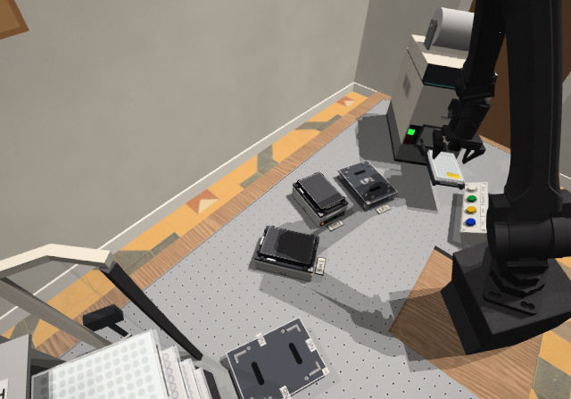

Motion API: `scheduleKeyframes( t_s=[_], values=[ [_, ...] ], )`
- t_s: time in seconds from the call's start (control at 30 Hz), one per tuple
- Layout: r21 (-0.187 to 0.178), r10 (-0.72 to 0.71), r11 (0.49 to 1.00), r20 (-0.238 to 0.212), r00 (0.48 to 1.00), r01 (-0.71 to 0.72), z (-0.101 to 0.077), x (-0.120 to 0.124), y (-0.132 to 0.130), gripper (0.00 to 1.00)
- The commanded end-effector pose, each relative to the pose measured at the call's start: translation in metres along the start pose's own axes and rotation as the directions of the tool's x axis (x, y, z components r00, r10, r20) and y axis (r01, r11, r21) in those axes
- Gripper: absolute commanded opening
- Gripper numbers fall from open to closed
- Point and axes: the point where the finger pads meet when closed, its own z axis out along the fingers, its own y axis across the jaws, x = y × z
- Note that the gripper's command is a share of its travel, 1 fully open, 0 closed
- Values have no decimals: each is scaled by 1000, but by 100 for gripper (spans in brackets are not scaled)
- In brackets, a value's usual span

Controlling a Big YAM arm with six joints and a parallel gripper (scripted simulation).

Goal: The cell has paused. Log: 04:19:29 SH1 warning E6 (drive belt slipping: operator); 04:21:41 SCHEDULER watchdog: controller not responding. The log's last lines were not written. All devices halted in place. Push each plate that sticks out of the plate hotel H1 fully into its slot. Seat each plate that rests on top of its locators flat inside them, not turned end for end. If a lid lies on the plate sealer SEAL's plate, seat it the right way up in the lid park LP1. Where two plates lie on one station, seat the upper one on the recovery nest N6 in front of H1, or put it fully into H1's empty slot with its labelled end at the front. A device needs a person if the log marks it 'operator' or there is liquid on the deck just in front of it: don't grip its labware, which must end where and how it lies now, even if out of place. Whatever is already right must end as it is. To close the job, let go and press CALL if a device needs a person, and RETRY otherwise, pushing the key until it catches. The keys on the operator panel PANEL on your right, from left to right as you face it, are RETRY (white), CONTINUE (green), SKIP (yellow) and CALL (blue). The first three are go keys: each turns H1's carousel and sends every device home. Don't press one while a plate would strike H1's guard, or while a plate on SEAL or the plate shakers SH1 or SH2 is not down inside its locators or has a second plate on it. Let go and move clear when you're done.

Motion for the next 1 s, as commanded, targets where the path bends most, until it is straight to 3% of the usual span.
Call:
scheduleKeyframes(
  t_s=[0.0, 0.17, 0.27, 0.37, 0.4, 0.57, 0.6, 0.97],
  values=[
    [-3, 9, 1000, -7, 1000, -9, 12, 2, 3, 100],
    [-2, 13, 1000, 16, 1000, -13, 9, -2, 1, 100],
    [-3, 8, 1000, -5, 1000, -8, 22, 1, 3, 100],
    [-3, 9, 1000, -7, 1000, -9, 24, 2, 3, 100],
    [-2, 12, 1000, 35, 999, -11, 7, -6, 1, 100],
    [-2, 9, 1000, 0, 1000, -9, 29, -1, 2, 100],
    [1, 1, 1000, 23, 1000, -1, 17, -10, 1, 100],
    [1, 1, 1000, 23, 1000, -1, 17, -10, 1, 98]
  ],
)
